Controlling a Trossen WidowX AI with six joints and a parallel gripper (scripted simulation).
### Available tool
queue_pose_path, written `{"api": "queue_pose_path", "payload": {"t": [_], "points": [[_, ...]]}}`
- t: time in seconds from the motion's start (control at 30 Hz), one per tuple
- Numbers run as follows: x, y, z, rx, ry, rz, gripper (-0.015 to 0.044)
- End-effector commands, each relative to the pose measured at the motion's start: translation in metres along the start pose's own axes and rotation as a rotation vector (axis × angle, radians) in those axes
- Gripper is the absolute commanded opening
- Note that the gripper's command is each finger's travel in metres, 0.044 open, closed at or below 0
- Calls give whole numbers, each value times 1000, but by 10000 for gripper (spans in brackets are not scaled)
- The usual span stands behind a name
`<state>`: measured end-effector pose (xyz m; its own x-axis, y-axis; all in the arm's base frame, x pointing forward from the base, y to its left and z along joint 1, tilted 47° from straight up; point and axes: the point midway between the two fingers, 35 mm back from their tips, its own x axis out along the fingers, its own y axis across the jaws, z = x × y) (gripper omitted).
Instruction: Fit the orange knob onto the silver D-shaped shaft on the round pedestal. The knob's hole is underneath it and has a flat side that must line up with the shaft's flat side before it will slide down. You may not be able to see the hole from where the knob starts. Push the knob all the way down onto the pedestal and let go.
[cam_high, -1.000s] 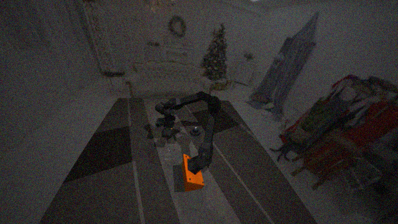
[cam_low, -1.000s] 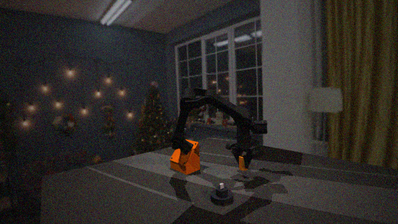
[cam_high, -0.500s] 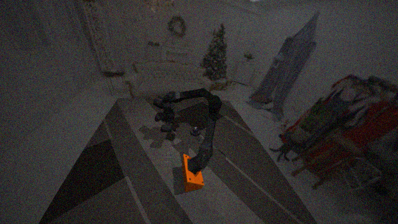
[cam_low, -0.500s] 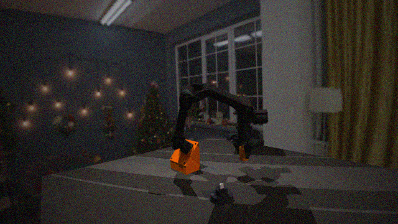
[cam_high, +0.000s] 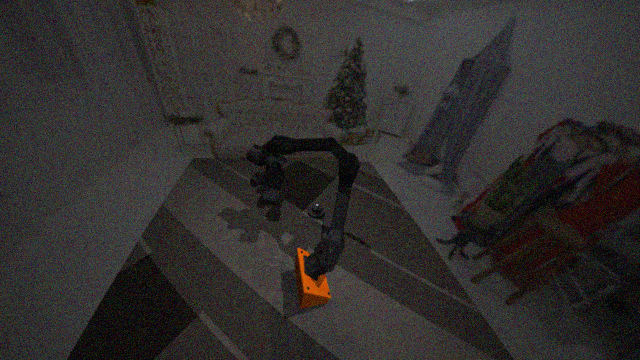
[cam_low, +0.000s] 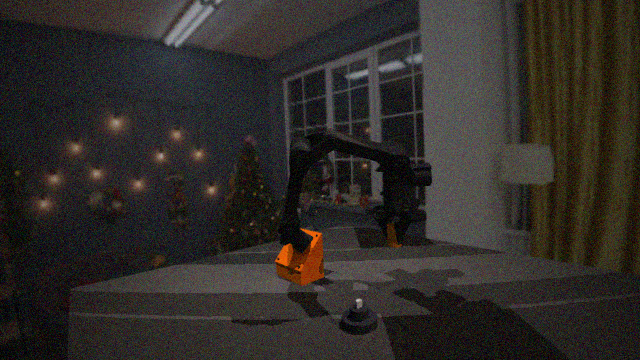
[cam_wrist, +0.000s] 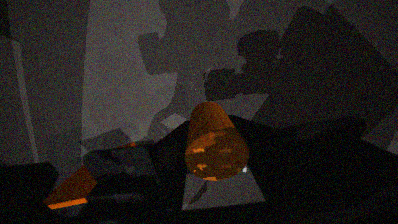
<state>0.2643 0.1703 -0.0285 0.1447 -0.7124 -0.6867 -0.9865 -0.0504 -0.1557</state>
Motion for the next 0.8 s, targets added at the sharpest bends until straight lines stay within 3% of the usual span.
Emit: {"api": "queue_pose_path", "payload": {"t": [0.0, 0.77], "points": [[-6, -1, -1, 6, -7, -2, 0], [8, -42, -56, -2, -33, -1, 0]]}}
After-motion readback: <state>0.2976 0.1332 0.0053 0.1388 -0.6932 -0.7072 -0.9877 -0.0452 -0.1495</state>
